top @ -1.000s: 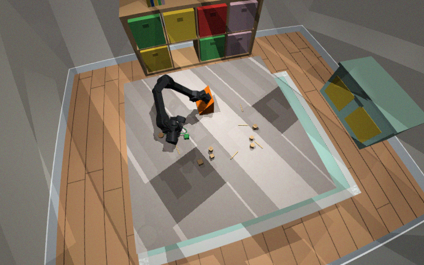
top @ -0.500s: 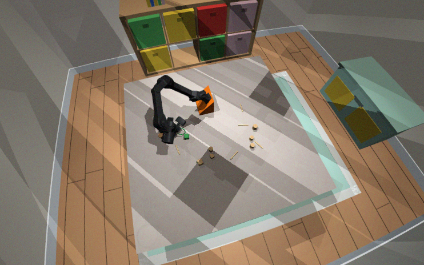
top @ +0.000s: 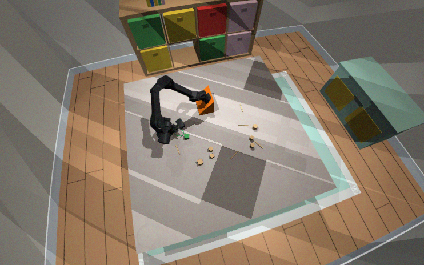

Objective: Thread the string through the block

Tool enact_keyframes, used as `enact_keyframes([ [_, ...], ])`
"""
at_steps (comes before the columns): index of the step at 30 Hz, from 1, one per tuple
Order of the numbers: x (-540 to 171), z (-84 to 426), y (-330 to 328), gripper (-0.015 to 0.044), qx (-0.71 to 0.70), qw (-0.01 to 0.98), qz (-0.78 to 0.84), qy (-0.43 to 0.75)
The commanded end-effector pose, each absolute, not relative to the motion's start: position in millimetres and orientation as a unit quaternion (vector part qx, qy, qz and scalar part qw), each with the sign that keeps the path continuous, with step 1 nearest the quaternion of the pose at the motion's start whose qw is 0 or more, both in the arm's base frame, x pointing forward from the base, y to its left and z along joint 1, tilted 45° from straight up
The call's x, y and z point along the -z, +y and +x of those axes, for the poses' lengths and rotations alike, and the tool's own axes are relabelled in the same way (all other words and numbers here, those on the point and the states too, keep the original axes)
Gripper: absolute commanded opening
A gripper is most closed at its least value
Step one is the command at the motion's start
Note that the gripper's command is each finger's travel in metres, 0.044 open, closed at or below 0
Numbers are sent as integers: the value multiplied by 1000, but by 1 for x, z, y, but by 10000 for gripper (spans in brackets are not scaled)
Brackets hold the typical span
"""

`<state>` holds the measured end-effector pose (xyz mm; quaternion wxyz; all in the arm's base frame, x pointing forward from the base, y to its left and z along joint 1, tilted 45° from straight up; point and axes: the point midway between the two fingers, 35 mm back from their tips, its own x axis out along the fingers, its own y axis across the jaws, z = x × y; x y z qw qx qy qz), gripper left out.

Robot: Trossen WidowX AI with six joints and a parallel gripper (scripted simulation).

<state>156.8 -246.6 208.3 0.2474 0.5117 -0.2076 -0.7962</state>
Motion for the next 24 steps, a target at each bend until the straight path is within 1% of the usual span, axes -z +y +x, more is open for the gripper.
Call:
enact_keyframes([
  [1,-212,154,-251,0,789,221,519,-245],
  [19,-228,141,-263,0,735,111,541,-394],
  [24,-229,140,-264,0,729,102,542,-406],
])
